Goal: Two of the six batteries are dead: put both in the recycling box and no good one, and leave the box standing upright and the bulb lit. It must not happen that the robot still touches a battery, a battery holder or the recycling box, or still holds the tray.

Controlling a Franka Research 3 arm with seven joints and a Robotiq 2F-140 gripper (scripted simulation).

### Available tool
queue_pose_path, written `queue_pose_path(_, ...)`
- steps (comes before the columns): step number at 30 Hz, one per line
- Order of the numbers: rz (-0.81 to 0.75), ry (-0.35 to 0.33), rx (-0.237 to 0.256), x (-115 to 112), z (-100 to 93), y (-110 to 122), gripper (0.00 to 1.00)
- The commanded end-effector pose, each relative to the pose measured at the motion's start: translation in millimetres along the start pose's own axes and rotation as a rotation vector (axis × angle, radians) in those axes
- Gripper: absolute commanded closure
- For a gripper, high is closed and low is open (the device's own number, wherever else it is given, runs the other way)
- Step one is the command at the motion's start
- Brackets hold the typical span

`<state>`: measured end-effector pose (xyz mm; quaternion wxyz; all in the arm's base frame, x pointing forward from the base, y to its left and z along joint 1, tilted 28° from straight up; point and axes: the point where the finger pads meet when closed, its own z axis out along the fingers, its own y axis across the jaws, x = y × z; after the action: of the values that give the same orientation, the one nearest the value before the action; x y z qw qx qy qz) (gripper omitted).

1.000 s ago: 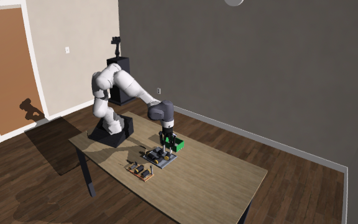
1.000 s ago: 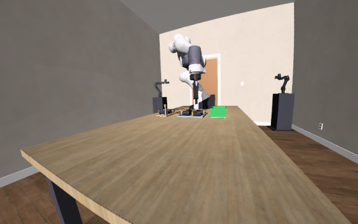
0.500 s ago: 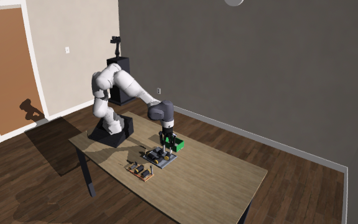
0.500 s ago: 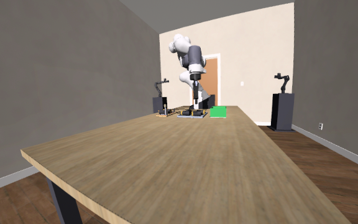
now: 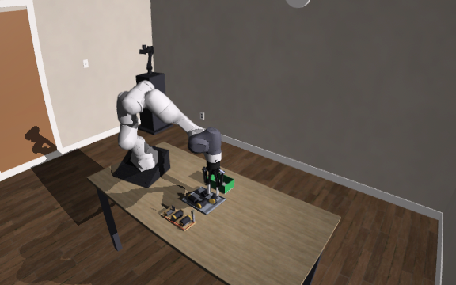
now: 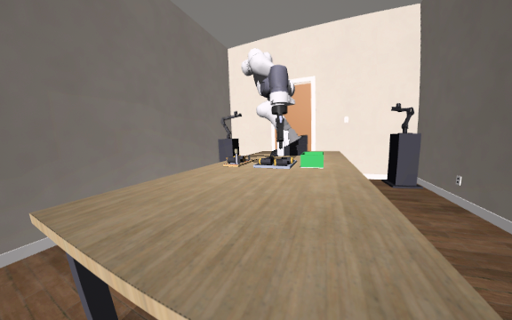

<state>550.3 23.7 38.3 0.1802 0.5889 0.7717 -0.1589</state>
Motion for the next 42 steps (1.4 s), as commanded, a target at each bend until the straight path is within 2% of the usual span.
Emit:
queue_pose_path(1, -0.003, 0.002, -0.003, 1.1, -0.6, 0.1, 0.71)
queue_pose_path(38, -0.003, 0.002, -0.003, 1.2, -0.5, 0.0, 0.71)
queue_pose_path(42, -0.003, 0.002, -0.003, 1.2, 4.6, 0.0, 0.71)
